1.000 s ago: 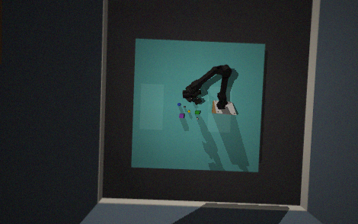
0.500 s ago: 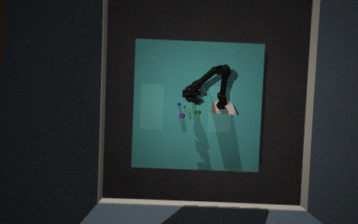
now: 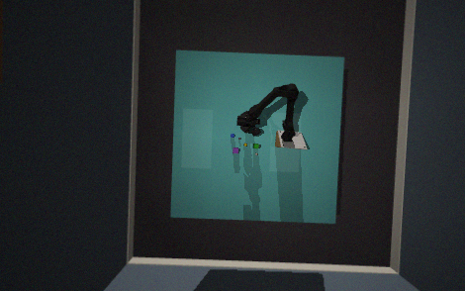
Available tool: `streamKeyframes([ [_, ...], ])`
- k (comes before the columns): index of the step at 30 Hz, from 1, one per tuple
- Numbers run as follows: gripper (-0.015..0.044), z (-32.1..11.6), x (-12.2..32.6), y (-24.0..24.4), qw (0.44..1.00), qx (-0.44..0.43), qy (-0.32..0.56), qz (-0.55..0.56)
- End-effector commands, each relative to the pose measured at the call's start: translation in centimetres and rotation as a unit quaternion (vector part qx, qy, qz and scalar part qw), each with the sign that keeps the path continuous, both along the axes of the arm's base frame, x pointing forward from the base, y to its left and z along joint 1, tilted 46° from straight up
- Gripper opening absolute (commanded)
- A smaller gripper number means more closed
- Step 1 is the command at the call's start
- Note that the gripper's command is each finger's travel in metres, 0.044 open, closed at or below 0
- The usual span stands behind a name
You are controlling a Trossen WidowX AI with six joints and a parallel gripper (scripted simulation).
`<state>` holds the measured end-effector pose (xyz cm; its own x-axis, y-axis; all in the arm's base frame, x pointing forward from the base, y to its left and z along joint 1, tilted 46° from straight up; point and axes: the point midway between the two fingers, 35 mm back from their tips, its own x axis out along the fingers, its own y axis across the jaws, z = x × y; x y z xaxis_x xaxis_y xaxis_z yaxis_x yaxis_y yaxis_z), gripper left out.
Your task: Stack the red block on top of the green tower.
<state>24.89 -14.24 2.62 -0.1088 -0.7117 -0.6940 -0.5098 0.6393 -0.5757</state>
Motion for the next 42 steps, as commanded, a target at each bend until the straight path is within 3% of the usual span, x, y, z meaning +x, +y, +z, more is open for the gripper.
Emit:
streamKeyframes([
  [1,0.0440,-0.2,-0.3,-0.2,1.000,-0.002,0.006,0.001],
  [13,0.0440,-0.2,-0.3,-0.1,1.000,-0.002,0.006,0.001],
  [24,0.0151,-0.2,-0.3,-0.1,1.000,-0.002,0.006,0.001],
  [31,0.0105,-0.2,-0.3,-0.1,1.000,-0.002,0.006,0.001],
  [35,0.0000,0.3,-0.2,0.4,1.000,-0.001,0.006,0.001],
  [42,0.0000,2.5,0.3,2.8,1.000,-0.001,0.006,0.001],
])
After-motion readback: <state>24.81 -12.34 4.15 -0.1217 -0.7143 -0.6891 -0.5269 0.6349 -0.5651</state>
